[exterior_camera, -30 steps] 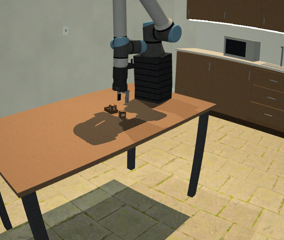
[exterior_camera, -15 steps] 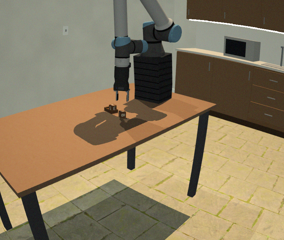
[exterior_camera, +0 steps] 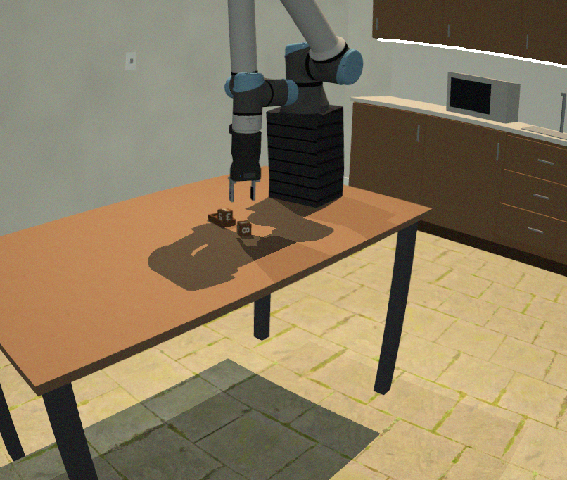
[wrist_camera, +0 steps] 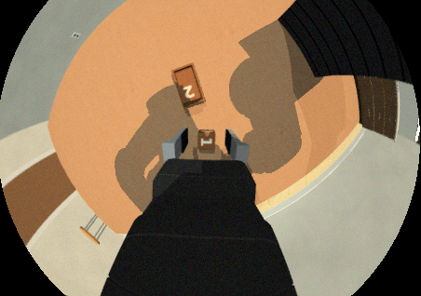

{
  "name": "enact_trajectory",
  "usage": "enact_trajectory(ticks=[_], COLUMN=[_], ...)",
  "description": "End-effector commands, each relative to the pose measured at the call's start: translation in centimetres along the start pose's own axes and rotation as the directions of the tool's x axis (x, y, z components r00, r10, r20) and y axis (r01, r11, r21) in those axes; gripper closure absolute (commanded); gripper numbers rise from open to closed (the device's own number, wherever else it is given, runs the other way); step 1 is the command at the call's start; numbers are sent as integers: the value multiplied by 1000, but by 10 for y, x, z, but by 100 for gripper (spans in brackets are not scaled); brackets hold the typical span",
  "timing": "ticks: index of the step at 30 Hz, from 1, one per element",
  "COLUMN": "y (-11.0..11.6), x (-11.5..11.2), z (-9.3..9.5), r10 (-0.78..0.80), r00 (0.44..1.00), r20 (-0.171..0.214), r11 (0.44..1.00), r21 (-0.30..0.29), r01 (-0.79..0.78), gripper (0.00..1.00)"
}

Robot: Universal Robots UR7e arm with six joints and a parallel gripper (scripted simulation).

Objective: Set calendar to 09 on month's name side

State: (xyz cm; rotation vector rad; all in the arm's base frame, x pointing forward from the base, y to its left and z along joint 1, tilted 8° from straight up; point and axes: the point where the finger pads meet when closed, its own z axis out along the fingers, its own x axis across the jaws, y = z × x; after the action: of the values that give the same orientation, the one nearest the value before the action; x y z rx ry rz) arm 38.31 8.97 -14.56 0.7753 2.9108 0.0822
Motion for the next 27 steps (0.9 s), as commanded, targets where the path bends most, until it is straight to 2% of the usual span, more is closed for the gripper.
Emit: enact_trajectory(ticks=[1, 5, 10, 14, 20, 22, 27], y=[0, 1, 2, 4, 8, 8, 11], x=[-2, -2, -4, -5, -6, -6, -5], z=[-1, -1, -2, -3, -4, -4, -4], r10=[-173, -217, -428, -576, -753, -753, -858], r00=[985, 976, 904, 818, 658, 658, 514], r20=[1, 1, 1, 1, 1, 1, 1], r11=[985, 976, 904, 818, 658, 658, 514], r21=[0, 0, 0, 0, 0, 0, 1], r01=[173, 217, 428, 576, 753, 753, 858], gripper=[0, 0, 0, 0, 0, 0, 0])
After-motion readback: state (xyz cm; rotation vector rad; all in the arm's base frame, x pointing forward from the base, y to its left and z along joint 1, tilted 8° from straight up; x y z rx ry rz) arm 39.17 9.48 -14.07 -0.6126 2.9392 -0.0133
